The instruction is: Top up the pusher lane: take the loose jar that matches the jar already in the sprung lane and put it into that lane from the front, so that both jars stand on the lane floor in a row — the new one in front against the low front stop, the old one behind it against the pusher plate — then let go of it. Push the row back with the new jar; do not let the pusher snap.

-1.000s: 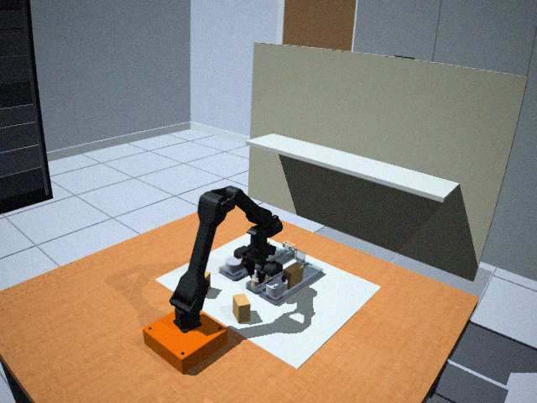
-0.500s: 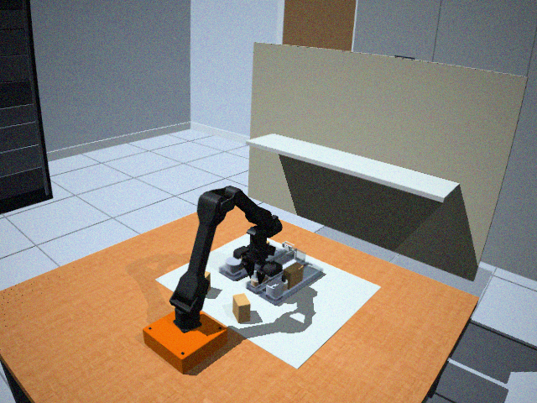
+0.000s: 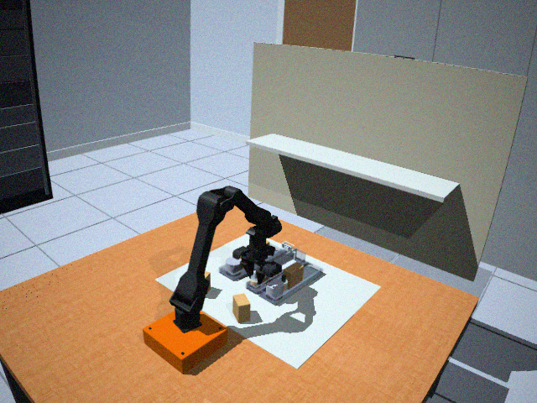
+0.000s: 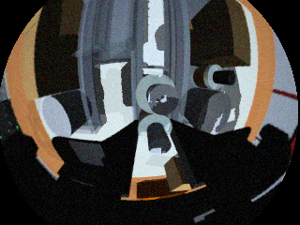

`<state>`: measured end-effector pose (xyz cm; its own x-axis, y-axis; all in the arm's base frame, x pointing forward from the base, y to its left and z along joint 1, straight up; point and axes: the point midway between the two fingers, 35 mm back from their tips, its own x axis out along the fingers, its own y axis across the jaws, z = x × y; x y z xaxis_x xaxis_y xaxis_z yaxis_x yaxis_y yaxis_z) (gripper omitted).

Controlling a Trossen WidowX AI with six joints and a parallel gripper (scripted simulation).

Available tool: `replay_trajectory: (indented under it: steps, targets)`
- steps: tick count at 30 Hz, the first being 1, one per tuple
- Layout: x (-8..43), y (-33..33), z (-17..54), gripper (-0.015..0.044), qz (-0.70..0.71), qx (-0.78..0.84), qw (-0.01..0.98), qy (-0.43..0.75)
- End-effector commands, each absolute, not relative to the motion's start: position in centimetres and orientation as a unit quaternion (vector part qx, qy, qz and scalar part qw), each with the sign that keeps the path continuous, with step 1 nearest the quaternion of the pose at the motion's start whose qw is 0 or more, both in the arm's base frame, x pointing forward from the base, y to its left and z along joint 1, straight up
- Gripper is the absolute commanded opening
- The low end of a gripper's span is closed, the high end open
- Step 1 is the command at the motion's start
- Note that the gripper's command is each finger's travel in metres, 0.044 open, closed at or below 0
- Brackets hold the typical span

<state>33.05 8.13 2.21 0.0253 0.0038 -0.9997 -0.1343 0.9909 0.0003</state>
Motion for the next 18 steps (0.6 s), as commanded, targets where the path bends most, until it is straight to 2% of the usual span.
replay_trajectory:
  steps: [1,18]
  targets:
    - [33.23,8.22,2.24,0.0,0.051,-0.047,0.718,0.692]
    - [32.8,8.09,2.2,0.0,0.051,-0.047,0.718,0.692]
